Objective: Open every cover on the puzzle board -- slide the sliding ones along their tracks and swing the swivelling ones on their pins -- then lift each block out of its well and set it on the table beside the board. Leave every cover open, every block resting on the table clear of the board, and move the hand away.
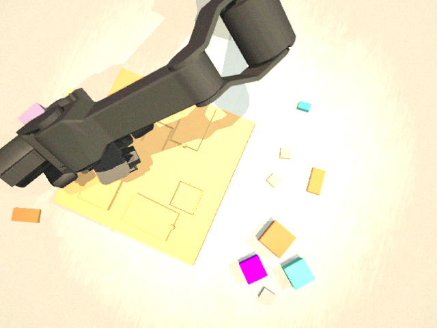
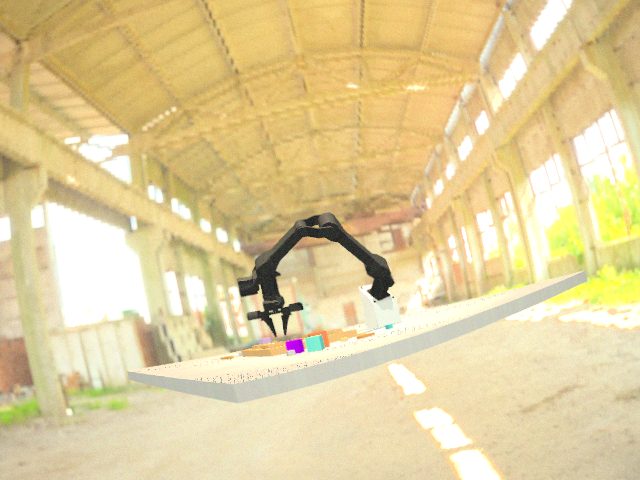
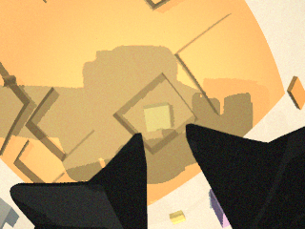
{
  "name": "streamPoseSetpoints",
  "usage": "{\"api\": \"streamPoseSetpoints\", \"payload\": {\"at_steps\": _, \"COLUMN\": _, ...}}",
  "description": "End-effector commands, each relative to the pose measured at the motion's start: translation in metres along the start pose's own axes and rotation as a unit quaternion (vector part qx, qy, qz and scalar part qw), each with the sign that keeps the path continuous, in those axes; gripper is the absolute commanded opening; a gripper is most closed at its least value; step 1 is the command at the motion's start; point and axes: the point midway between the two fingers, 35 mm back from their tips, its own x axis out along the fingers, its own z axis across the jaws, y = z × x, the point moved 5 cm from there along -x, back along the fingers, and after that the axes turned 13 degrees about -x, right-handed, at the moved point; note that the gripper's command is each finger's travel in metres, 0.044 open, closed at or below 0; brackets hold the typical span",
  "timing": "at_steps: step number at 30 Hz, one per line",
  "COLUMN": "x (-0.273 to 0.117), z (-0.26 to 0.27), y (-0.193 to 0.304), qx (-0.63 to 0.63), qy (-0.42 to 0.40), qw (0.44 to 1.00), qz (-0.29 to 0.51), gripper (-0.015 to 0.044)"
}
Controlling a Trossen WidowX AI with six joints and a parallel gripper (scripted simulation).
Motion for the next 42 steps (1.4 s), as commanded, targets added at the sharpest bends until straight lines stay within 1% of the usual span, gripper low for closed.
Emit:
{"api": "streamPoseSetpoints", "payload": {"at_steps": 1, "x": 0.001, "z": 0.000, "y": -0.001, "qx": 0.003, "qy": -0.001, "qw": 1.000, "qz": -0.001, "gripper": 0.0144}}
{"api": "streamPoseSetpoints", "payload": {"at_steps": 11, "x": 0.003, "z": 0.000, "y": -0.001, "qx": 0.003, "qy": -0.001, "qw": 1.000, "qz": -0.001, "gripper": 0.0144}}
{"api": "streamPoseSetpoints", "payload": {"at_steps": 32, "x": 0.023, "z": 0.001, "y": -0.001, "qx": 0.003, "qy": -0.001, "qw": 1.000, "qz": -0.002, "gripper": 0.0144}}
{"api": "streamPoseSetpoints", "payload": {"at_steps": 42, "x": 0.023, "z": 0.001, "y": -0.001, "qx": 0.003, "qy": -0.001, "qw": 1.000, "qz": -0.002, "gripper": 0.0144}}
